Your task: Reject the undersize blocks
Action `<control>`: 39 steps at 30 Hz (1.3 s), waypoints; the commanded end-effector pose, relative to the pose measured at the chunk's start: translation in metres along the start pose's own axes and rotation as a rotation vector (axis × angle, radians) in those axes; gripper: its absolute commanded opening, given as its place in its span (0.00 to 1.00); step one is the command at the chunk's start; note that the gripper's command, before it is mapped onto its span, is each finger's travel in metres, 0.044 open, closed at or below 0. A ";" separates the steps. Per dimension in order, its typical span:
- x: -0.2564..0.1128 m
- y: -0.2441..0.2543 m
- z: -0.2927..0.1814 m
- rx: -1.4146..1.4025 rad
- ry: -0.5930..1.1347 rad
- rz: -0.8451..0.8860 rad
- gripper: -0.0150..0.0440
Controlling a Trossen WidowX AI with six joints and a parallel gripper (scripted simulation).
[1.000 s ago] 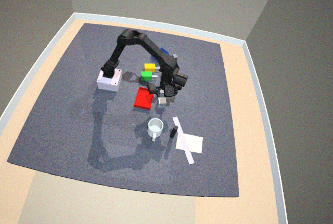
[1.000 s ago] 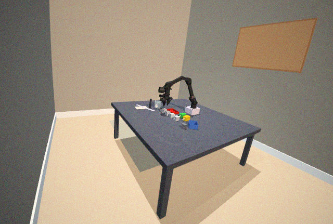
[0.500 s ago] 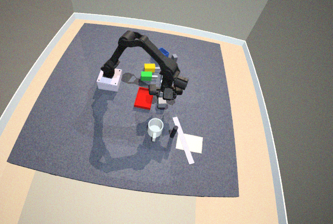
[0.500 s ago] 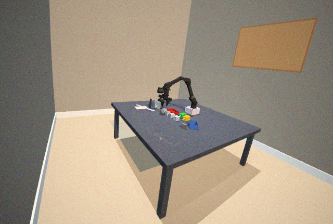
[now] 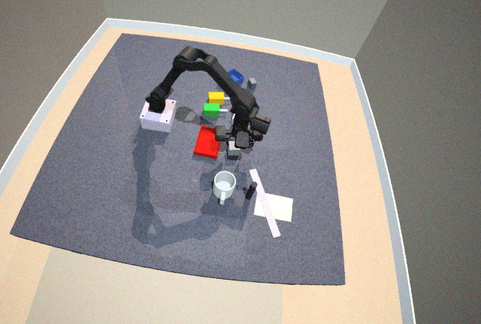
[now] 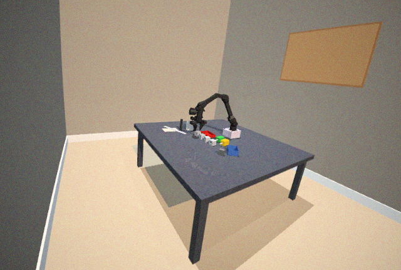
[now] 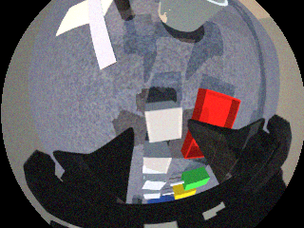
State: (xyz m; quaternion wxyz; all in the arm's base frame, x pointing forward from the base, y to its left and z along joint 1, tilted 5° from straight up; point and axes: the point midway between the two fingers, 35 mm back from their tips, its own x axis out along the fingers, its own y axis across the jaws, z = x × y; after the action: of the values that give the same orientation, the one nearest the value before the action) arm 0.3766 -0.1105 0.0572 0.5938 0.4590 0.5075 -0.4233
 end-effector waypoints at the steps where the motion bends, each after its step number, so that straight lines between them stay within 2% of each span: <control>1: 0.013 -0.003 -0.002 0.005 0.011 -0.012 0.81; 22: 0.046 -0.006 -0.005 0.005 0.011 -0.013 0.81; 33: 0.047 -0.006 -0.005 0.005 0.011 -0.013 0.81; 36: 0.044 -0.004 -0.003 0.001 0.005 -0.008 0.67; 39: 0.044 -0.004 -0.003 0.001 0.005 -0.008 0.64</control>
State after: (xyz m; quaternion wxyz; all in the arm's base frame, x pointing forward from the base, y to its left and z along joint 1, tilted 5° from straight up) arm 0.3774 -0.1103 0.0122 0.5906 0.4580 0.5108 -0.4249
